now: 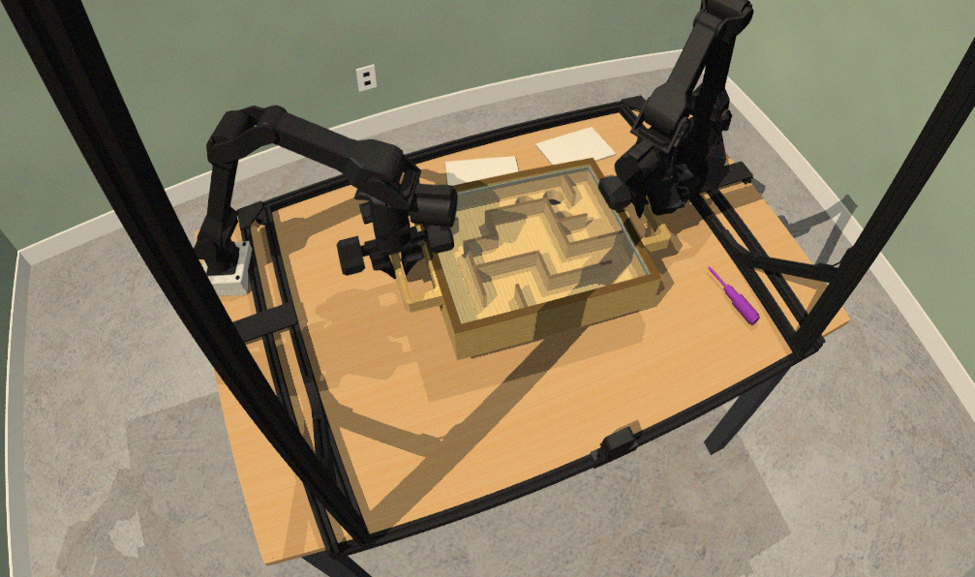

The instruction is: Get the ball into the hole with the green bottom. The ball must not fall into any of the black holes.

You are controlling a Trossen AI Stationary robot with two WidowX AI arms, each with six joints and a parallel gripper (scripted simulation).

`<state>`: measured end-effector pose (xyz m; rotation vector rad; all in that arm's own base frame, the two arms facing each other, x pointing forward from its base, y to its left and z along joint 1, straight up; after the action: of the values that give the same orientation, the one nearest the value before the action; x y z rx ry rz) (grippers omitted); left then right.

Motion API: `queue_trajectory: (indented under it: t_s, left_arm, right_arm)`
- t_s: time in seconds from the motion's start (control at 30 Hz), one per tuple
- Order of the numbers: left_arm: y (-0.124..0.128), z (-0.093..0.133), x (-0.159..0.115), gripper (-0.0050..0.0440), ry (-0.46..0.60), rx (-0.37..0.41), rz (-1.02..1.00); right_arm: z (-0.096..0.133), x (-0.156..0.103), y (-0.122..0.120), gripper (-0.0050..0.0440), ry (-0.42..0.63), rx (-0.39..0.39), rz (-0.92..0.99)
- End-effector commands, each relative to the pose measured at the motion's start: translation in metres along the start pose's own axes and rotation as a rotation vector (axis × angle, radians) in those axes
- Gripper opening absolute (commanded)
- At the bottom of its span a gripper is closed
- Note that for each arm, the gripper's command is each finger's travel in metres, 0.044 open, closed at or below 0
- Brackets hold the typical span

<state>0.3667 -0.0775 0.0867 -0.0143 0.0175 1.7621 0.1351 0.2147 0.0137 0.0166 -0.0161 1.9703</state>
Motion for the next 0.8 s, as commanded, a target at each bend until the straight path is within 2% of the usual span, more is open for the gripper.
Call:
queue_trajectory:
  t_s: [0.0,0.77]
  left_arm:
    - [-0.0002,0.0005,-0.0004,0.002,0.007,0.0,0.0]
    - [-0.0008,0.0025,-0.002,0.002,-0.023,0.008,0.0]
  right_arm:
    - [-0.0003,0.0004,0.0002,0.002,-0.007,0.0,0.0]
    - [-0.0014,0.002,0.0007,0.002,0.022,-0.009,0.0]
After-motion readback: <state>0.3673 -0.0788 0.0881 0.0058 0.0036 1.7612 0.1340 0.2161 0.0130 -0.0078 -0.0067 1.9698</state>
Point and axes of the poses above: on each arm, the point midway between the two fingers, 35 mm back from their tips, its own z axis back along the fingers, its own y axis across the jaws, x = y × z, the point moved 2 cm from there along z, back along the fingers, and after that the axes turned 3 degrees about -z, right-handed, at the moved point
